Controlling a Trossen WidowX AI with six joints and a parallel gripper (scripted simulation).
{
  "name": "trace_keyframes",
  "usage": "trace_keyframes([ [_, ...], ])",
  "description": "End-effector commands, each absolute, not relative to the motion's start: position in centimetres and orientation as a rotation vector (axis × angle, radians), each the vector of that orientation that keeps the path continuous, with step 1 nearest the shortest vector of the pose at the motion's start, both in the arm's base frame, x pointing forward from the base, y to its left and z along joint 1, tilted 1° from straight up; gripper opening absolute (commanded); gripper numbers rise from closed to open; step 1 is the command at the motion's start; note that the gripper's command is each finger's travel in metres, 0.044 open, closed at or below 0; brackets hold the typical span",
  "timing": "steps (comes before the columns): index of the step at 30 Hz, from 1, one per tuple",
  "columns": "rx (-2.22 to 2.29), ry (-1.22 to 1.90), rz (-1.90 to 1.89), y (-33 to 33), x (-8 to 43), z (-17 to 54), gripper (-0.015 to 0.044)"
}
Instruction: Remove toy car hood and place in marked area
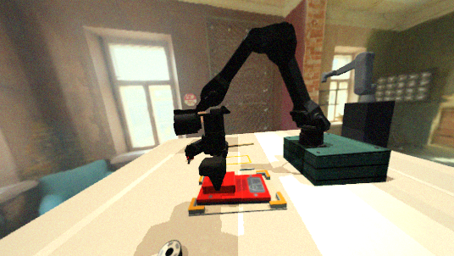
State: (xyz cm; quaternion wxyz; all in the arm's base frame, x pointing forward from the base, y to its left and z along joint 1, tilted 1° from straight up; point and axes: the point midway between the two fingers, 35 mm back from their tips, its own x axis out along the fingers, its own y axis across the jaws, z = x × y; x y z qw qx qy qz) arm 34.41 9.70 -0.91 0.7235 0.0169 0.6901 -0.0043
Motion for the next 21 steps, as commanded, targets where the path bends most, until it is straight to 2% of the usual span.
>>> trace_keyframes([
  [1,0.033,1.525,-0.012,9.65,34.4,-1.2,0.044],
  [17,0.033,1.525,-0.012,9.65,34.42,-1.98,0.044],
  [21,0.037,1.523,-0.009,9.71,34.44,-1.74,0.0335],
])
